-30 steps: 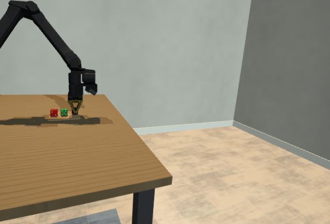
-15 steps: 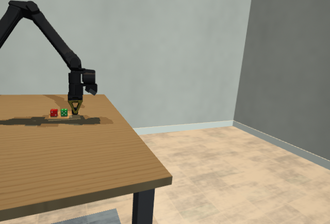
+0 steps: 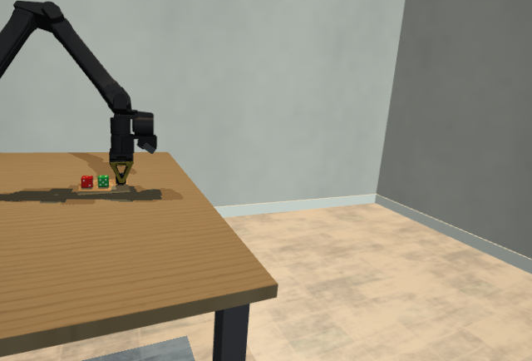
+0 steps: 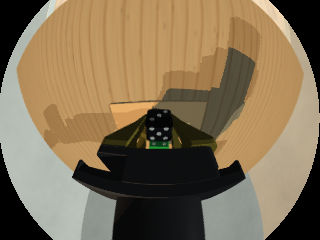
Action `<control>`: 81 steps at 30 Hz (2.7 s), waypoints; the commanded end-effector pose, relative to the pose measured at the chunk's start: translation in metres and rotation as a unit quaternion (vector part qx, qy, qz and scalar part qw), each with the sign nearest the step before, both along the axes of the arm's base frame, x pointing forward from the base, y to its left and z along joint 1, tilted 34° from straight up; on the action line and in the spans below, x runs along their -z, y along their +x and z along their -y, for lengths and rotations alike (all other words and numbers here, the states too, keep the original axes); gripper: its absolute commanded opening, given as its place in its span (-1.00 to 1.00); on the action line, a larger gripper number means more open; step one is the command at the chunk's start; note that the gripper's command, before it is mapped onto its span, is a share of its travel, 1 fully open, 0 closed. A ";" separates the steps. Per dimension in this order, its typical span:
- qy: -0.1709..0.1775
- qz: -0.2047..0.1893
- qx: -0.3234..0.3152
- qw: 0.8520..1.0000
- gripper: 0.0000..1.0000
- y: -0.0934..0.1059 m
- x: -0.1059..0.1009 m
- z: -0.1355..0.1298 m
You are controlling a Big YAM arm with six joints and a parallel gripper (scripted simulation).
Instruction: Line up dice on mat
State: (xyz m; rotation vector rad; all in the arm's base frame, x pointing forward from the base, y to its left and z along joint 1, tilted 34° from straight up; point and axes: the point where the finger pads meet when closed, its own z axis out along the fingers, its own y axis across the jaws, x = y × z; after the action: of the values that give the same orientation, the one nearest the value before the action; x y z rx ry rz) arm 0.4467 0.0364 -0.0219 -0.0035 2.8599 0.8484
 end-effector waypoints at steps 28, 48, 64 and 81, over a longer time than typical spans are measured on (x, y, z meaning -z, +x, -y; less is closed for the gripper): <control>0.000 -0.006 0.010 1.000 -0.49 -0.001 0.007 0.005; 0.000 -0.006 0.010 1.000 -0.49 -0.001 0.007 0.005; 0.000 -0.006 0.010 1.000 -0.49 -0.001 0.007 0.005; -0.001 0.000 0.010 1.000 -0.49 0.007 0.003 0.008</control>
State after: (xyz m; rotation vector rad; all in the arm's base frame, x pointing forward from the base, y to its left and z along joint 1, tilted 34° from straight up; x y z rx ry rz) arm 0.4437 0.0368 -0.0237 -0.0013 2.8640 0.8505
